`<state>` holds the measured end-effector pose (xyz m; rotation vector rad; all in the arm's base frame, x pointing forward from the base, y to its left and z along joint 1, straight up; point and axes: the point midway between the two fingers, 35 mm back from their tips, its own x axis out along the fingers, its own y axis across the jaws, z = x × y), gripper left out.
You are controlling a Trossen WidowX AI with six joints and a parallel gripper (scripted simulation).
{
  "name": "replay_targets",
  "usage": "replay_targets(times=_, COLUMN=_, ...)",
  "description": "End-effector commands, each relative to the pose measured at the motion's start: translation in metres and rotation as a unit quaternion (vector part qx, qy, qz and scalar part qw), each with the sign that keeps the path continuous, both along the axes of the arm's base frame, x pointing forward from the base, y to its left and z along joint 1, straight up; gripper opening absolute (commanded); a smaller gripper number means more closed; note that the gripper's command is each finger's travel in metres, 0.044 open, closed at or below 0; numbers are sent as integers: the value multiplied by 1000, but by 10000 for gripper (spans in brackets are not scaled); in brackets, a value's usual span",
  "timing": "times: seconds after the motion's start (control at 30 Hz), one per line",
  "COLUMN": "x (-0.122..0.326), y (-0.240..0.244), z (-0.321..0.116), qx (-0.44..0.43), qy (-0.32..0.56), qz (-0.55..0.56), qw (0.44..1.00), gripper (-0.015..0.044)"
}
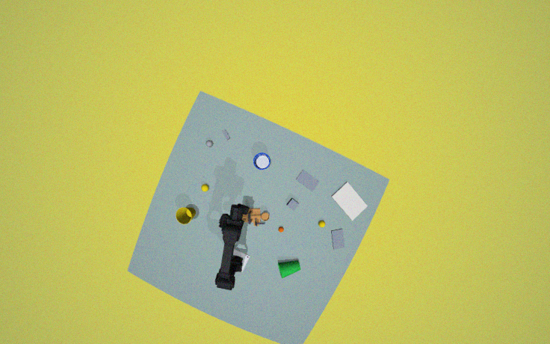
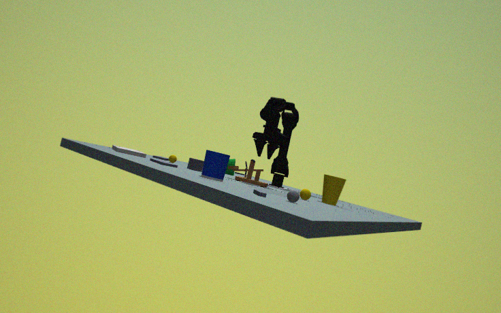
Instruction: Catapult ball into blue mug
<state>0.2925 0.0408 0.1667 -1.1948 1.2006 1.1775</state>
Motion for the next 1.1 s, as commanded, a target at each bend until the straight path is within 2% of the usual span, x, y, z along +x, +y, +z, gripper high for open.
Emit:
replay_targets(times=0.0, x=0, y=0, z=2, qx=-3, qy=-2, qz=60, qw=998, gripper=440)
replay_targets(times=0.1, x=-1, y=0, z=2, qx=-4, qy=-2, qz=100, qw=995, gripper=440)
replay_targets(times=0.27, x=0, y=0, z=0, qx=-4, qy=-2, qz=105, qw=994, gripper=440)
replay_targets(times=0.43, x=1, y=-1, z=-43, qx=-5, qy=-3, qz=166, qw=986, gripper=440)
replay_targets(times=1.07, x=2, y=-1, z=-68, qx=-5, qy=-3, qz=169, qw=986, gripper=440)
